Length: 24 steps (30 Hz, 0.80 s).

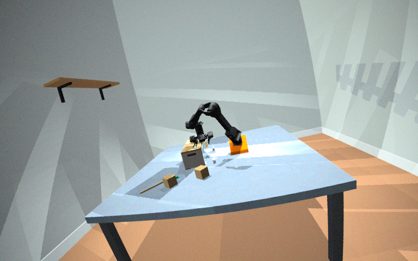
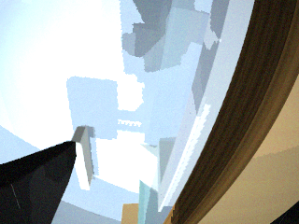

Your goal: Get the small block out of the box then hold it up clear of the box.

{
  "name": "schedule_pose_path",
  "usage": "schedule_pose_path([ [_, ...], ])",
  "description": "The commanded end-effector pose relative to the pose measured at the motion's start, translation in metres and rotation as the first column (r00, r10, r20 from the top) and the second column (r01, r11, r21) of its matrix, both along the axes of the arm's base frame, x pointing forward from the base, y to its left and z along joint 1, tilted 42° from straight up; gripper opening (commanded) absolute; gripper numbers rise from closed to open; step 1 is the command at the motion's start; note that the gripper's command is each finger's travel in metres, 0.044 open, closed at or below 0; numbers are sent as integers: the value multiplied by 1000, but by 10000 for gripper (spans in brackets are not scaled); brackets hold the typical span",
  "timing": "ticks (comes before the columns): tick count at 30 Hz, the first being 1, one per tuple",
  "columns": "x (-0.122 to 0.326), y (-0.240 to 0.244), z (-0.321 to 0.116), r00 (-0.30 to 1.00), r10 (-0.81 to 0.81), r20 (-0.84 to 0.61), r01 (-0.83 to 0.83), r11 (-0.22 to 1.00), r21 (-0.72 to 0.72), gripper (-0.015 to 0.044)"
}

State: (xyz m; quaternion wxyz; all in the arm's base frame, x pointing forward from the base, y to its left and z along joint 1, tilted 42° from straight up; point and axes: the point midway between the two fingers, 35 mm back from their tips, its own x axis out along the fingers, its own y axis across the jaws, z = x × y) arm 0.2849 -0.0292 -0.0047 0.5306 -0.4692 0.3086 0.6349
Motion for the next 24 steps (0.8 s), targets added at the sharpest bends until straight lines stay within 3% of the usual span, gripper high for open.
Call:
schedule_pose_path([
  [1,4,-7,-4,1000,1,7,-1,1000,-7,400],
  [24,15,-37,-32,1000,1,8,-1,1000,-9,400],
])
